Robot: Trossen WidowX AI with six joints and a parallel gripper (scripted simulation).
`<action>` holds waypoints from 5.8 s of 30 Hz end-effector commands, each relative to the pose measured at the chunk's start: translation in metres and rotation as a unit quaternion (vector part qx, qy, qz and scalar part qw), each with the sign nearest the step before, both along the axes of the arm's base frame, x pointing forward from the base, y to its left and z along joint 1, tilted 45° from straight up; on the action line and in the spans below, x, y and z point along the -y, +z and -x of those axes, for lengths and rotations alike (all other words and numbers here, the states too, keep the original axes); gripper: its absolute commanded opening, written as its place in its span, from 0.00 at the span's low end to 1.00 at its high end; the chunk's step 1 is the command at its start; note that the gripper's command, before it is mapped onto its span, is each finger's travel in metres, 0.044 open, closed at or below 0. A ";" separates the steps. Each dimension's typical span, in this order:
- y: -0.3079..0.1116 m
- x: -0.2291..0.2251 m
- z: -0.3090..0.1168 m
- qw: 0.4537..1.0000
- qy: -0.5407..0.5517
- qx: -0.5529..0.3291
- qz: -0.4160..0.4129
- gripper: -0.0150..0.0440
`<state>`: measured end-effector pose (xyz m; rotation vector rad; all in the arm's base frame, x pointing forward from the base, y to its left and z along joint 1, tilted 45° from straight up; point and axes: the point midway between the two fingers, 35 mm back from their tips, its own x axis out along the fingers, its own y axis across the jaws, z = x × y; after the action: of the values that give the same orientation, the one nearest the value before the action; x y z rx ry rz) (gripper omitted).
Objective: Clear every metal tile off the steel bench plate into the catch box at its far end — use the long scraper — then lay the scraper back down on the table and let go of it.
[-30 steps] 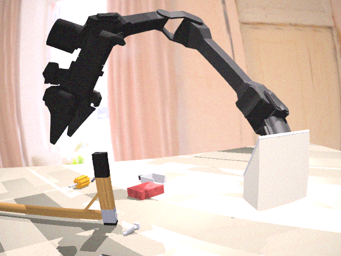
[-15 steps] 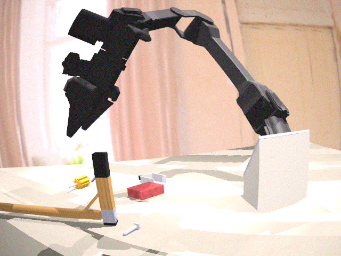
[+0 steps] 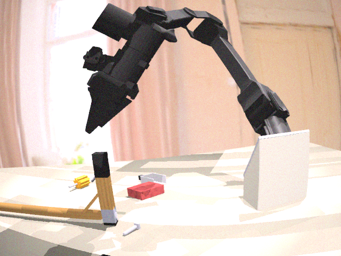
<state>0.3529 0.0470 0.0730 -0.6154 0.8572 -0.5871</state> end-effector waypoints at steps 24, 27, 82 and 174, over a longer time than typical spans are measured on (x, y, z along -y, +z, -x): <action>-0.026 0.024 0.033 1.000 0.021 0.017 0.002 1.00; -0.029 0.027 0.033 1.000 0.021 0.017 0.003 1.00; -0.064 0.078 -0.009 1.000 0.018 0.021 0.003 0.87; -0.091 0.042 0.010 0.997 0.070 -0.043 -0.004 0.25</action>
<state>0.3488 0.0007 -0.0210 -0.6950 0.8995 -0.4365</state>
